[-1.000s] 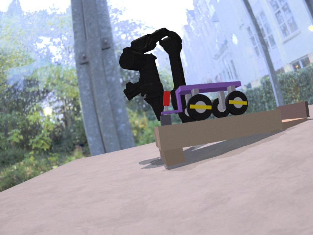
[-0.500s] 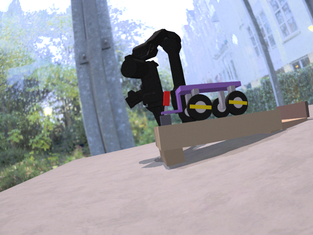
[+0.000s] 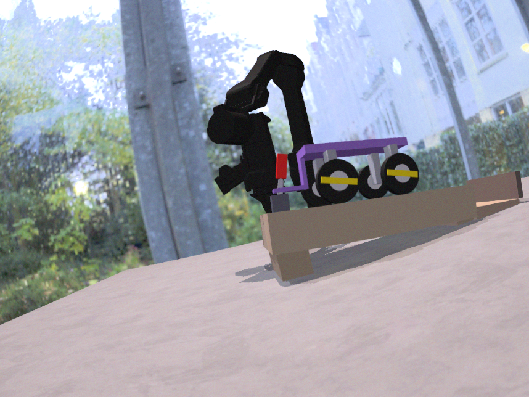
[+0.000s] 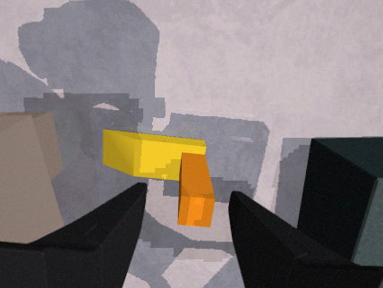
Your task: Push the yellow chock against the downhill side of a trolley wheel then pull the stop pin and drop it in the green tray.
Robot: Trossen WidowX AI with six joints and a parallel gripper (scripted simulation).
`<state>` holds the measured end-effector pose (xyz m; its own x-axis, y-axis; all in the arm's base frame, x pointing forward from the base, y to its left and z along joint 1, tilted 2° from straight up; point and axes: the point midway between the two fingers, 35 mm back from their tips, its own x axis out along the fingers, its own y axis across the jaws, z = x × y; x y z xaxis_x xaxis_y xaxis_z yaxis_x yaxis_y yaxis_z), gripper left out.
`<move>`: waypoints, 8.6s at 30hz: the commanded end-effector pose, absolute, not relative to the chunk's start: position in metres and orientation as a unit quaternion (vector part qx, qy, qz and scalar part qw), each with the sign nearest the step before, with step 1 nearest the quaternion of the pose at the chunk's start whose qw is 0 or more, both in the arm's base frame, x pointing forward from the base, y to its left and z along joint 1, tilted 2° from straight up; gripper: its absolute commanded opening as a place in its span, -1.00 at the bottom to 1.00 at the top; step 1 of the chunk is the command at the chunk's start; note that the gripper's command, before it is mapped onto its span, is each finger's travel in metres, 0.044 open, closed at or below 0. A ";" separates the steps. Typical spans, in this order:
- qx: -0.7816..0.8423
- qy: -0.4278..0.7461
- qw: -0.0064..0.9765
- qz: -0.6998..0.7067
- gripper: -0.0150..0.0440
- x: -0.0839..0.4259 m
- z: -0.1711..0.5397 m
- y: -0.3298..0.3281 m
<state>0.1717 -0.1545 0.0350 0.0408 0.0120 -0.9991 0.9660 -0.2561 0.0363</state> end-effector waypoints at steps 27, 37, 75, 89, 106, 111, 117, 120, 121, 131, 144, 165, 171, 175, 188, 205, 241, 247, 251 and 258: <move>0.573 0.428 0.433 -0.548 0.15 0.170 0.006 -0.152; 0.574 0.427 0.436 -0.546 -0.23 0.172 0.008 -0.154; 0.573 0.428 0.433 -0.548 -0.49 0.165 0.119 -0.151; 0.573 0.428 0.433 -0.548 -0.49 0.165 0.154 -0.155; 0.452 0.548 0.559 -0.429 -0.49 0.166 0.154 -0.155; 0.403 0.582 0.595 -0.381 -0.49 0.166 0.154 -0.155; 0.340 0.618 0.633 -0.320 -0.49 0.166 0.154 -0.155; 0.307 0.633 0.649 -0.288 -0.49 0.166 0.154 -0.155; 0.296 0.638 0.655 -0.277 -0.49 0.166 0.154 -0.155; 0.181 0.676 0.695 -0.166 -0.49 0.166 0.154 -0.155; 0.025 0.695 0.718 -0.014 -0.49 0.166 0.154 -0.155; -0.227 0.656 0.682 0.229 -0.49 0.165 0.154 -0.155; -0.297 0.629 0.655 0.296 -0.49 0.165 0.154 -0.155; -0.341 0.607 0.633 0.339 -0.49 0.165 0.154 -0.155; -0.469 0.520 0.545 0.461 -0.49 0.165 0.154 -0.155; -0.470 0.518 0.545 0.463 -0.49 0.182 0.155 -0.121; -0.468 0.513 0.549 0.465 -0.49 0.232 0.152 0.004; -0.467 0.513 0.550 0.465 -0.49 0.238 0.150 0.026; -0.467 0.512 0.550 0.466 -0.49 0.242 0.149 0.040; -0.466 0.511 0.551 0.466 -0.49 0.252 0.146 0.069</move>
<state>0.2466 0.0596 0.1455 0.0334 0.0373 -0.9987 -0.9913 0.1288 -0.0283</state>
